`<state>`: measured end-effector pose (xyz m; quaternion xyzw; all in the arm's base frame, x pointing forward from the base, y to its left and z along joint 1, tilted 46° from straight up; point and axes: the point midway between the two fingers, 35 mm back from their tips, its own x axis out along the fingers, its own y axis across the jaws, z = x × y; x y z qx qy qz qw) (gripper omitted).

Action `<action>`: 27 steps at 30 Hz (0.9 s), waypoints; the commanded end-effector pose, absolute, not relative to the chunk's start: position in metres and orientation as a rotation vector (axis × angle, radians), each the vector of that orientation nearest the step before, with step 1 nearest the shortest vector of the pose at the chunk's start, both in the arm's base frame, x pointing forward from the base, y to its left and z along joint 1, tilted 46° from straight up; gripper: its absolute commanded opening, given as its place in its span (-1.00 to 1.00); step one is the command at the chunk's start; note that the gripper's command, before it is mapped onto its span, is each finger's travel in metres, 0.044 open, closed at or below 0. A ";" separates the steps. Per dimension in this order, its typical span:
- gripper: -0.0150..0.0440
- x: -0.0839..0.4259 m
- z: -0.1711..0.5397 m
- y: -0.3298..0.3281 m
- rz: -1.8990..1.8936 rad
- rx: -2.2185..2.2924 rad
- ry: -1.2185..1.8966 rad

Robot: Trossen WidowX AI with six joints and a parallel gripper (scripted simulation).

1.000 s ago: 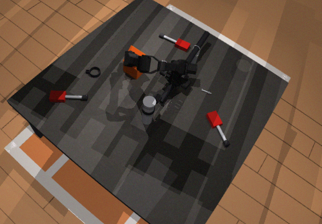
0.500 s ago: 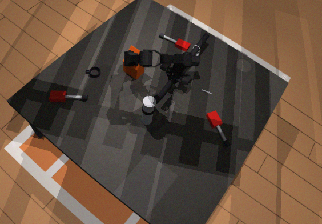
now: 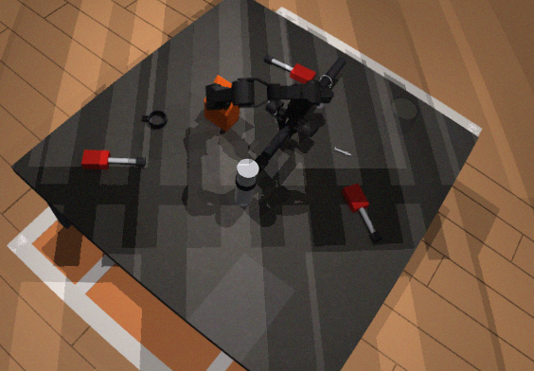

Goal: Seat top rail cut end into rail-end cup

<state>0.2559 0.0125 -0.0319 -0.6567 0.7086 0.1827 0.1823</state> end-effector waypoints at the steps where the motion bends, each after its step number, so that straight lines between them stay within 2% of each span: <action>1: -0.49 0.256 -0.032 0.013 0.519 -1.856 1.998; 27: -0.49 0.261 -0.024 0.016 0.519 -1.856 2.000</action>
